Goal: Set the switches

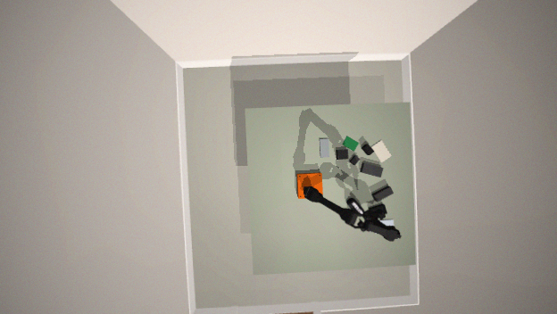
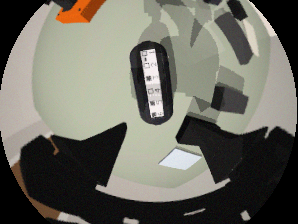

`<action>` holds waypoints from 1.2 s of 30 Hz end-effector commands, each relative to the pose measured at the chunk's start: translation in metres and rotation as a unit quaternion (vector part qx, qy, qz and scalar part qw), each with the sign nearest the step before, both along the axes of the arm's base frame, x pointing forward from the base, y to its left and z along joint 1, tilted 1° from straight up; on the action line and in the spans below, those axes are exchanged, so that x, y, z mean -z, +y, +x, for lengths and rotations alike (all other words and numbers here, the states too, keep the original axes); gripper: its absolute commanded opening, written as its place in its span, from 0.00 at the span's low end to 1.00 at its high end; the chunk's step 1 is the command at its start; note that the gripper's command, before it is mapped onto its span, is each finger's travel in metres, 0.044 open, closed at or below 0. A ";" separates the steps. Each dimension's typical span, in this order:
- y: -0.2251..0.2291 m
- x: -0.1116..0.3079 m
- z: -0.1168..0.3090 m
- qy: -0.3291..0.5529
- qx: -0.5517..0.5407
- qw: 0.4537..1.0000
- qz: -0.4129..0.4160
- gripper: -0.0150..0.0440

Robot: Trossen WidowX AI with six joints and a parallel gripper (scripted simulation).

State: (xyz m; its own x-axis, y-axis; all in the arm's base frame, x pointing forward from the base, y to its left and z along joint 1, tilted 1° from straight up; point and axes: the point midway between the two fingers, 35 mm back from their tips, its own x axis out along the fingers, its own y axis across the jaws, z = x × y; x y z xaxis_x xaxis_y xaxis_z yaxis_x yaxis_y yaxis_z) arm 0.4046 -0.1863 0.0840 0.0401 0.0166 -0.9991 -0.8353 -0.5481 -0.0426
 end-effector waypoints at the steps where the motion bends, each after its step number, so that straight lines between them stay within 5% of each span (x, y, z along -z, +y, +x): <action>1: -0.002 -0.001 0.003 0.008 -0.047 0.999 -0.012 1.00; 36: -0.002 0.047 0.005 0.006 -0.047 0.999 -0.012 1.00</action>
